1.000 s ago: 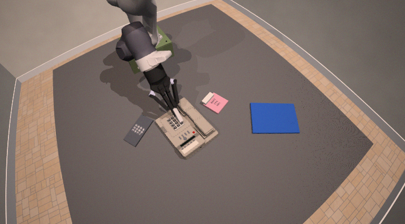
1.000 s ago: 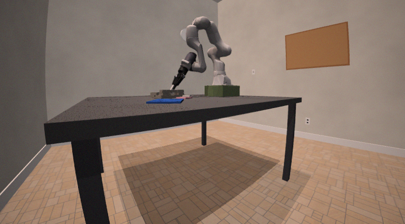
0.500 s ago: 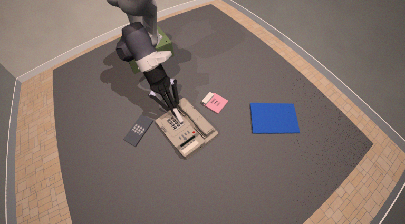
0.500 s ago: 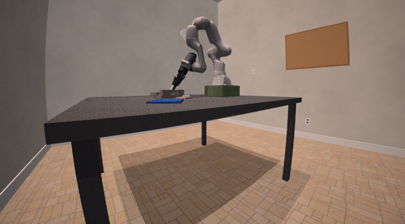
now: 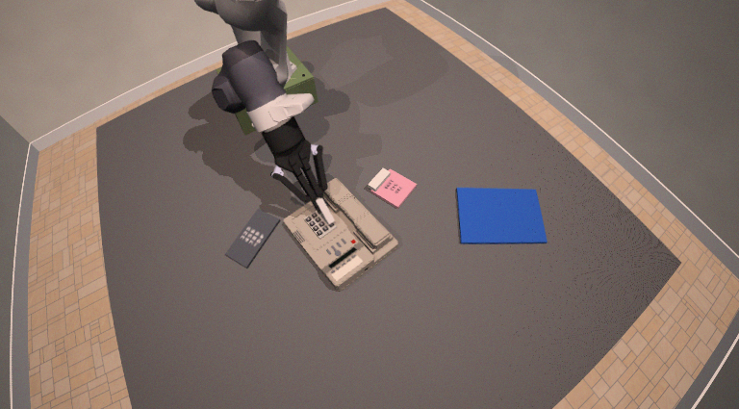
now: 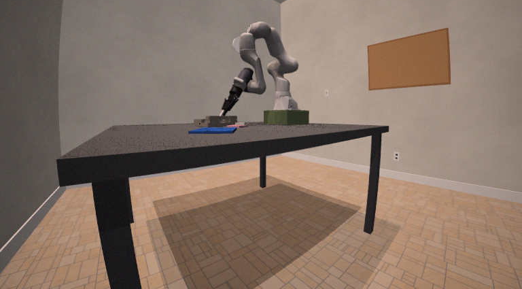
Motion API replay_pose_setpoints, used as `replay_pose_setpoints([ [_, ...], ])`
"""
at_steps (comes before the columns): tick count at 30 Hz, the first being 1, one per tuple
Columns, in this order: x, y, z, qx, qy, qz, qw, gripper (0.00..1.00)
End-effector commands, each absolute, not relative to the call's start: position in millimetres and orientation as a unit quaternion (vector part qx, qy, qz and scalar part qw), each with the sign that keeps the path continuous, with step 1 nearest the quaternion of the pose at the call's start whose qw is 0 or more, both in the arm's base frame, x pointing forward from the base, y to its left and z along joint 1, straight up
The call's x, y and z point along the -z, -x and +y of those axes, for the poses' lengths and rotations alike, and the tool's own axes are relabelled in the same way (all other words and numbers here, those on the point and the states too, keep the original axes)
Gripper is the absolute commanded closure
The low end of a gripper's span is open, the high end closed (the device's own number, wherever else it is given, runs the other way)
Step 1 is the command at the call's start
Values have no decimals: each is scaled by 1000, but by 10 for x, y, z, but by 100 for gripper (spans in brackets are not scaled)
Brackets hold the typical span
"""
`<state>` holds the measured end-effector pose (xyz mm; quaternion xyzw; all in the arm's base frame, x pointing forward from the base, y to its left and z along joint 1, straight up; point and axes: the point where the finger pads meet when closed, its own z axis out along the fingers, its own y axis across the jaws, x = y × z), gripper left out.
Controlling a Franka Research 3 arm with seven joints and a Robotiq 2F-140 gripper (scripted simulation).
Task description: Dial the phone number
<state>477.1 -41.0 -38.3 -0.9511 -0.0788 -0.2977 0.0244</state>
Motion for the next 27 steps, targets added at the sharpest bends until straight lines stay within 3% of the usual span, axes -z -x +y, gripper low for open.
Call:
replay_pose_setpoints([
  [1, 382, -4783, -411, 300, 951, -78, 25, 100],
  [27, 330, -4783, -411, 300, 951, -78, 25, 100],
])
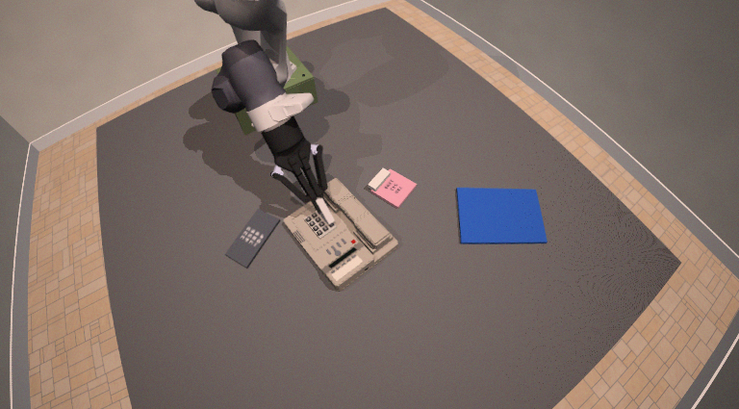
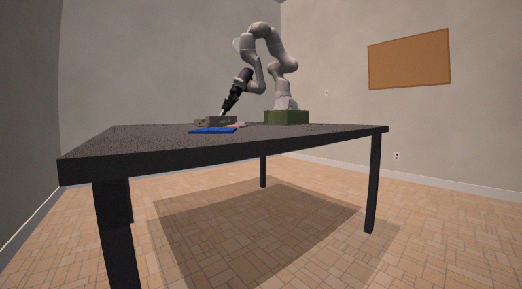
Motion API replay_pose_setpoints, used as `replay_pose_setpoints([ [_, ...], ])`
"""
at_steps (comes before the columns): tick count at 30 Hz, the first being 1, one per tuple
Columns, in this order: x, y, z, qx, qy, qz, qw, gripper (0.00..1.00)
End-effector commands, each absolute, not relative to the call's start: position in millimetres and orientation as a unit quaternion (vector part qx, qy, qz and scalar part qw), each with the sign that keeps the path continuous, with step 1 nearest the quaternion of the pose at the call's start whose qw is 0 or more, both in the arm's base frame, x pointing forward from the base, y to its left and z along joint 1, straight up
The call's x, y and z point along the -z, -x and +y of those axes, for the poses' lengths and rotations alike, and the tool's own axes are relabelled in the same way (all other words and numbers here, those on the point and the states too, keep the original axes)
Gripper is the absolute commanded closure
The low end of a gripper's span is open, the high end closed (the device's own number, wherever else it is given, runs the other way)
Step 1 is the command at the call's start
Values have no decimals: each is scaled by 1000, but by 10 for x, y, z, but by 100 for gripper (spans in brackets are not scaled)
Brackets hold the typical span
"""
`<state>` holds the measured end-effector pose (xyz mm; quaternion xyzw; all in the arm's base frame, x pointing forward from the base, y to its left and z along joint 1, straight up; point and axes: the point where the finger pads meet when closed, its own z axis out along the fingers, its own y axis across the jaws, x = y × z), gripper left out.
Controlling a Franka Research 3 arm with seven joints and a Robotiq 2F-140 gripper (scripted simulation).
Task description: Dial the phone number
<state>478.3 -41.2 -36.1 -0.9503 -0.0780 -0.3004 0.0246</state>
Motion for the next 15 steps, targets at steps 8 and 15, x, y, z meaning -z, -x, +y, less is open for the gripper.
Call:
replay_pose_setpoints([
  [8, 293, -4787, -416, 300, 951, -78, 25, 100],
  [15, 293, -4828, -478, 300, 951, -78, 25, 100],
])
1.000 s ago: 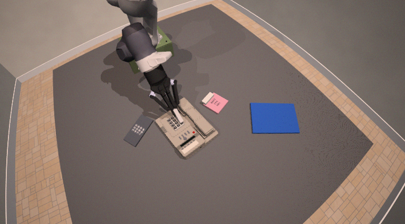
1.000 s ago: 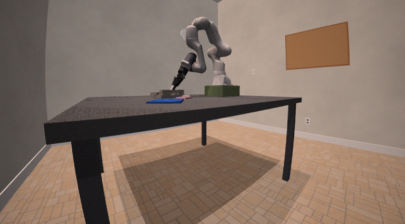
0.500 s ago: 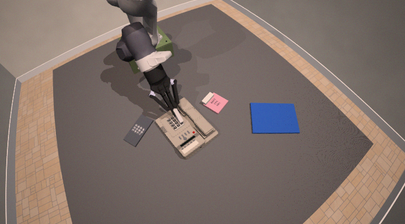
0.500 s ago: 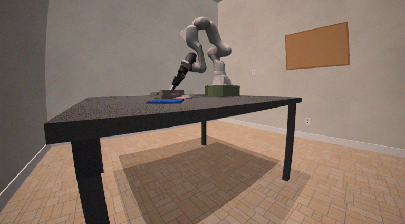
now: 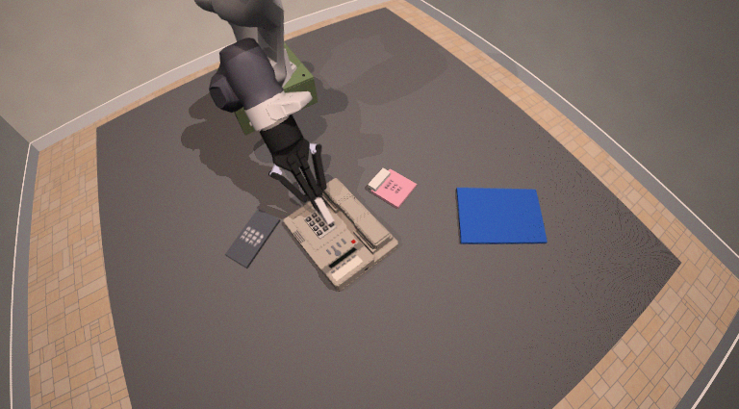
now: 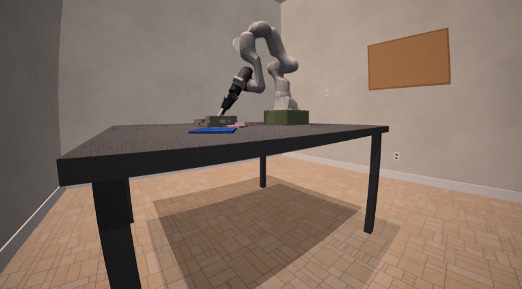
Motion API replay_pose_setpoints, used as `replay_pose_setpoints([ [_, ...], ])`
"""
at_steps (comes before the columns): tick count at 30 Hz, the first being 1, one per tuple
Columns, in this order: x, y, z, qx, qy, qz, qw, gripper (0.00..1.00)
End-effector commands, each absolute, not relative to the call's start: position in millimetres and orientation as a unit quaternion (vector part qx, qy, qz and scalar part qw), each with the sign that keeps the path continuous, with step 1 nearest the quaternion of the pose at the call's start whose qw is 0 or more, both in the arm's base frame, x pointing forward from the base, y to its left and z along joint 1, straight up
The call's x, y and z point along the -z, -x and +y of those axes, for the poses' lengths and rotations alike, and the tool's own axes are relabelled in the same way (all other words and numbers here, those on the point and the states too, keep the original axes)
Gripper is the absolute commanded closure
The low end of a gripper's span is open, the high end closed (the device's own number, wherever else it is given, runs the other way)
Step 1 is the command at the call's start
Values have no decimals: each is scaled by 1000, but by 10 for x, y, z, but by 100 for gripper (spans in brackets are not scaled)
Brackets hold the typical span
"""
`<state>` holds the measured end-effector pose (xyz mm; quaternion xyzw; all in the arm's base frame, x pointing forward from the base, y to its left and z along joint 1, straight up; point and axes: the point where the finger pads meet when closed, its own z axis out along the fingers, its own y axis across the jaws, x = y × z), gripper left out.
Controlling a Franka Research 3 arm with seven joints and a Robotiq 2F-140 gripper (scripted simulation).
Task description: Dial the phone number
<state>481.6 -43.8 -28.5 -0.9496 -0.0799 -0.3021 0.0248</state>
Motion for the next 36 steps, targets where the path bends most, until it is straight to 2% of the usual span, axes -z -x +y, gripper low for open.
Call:
replay_pose_setpoints([
  [1, 293, -4842, -499, 300, 951, -78, 25, 100],
  [12, 293, -4980, -706, 300, 951, -78, 25, 100],
  [36, 352, -4987, -717, 300, 951, -78, 25, 100],
])
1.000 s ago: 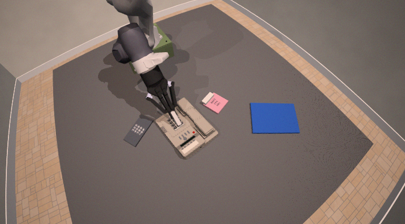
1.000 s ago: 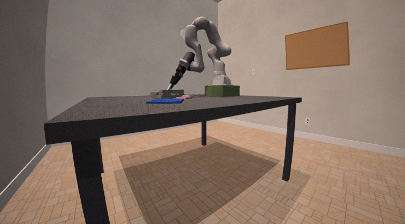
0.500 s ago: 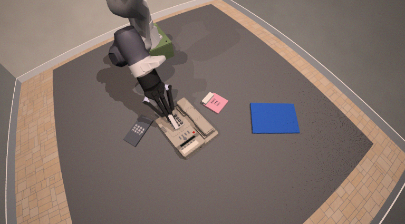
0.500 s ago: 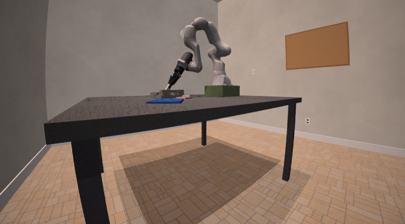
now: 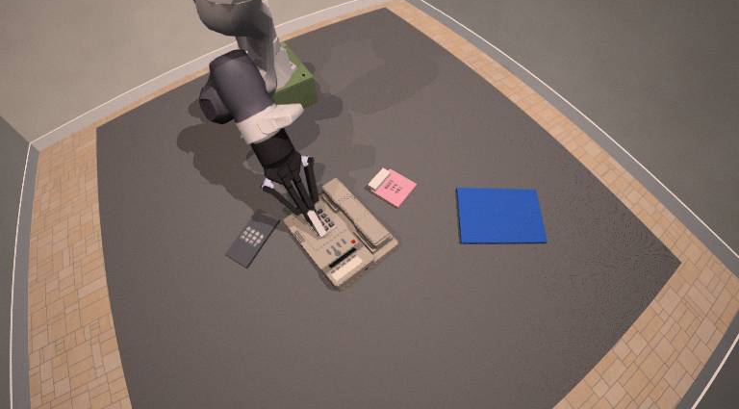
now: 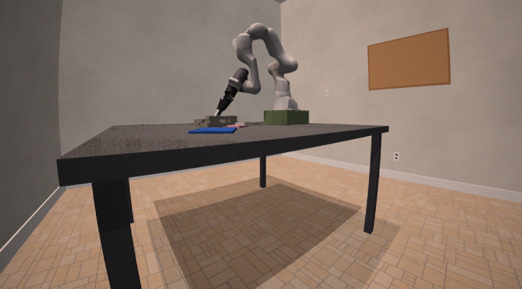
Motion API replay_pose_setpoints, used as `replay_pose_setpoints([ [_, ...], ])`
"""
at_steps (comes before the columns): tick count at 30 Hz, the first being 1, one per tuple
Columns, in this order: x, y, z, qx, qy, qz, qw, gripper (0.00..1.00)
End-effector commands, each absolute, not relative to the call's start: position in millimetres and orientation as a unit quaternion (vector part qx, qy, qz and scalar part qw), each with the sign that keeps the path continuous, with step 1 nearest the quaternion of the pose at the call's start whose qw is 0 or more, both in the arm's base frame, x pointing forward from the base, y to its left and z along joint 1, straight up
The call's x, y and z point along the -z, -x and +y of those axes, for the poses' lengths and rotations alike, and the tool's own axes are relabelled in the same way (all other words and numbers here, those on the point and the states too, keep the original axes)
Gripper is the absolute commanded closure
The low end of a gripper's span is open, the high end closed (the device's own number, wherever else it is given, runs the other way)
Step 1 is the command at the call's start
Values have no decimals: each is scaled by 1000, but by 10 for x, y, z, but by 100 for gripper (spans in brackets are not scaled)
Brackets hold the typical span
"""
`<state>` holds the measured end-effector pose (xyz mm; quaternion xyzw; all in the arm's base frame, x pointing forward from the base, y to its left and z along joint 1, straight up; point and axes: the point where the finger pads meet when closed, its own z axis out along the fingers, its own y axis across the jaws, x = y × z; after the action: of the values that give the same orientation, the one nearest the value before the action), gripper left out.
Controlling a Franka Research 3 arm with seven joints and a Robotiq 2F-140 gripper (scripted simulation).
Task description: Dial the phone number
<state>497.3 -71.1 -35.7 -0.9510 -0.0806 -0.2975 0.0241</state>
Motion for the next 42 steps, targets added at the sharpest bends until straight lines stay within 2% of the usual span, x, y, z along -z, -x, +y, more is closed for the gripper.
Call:
replay_pose_setpoints([
  [1, 354, -4987, -717, 300, 951, -78, 25, 100],
  [42, 401, -4987, -717, 300, 951, -78, 25, 100],
])
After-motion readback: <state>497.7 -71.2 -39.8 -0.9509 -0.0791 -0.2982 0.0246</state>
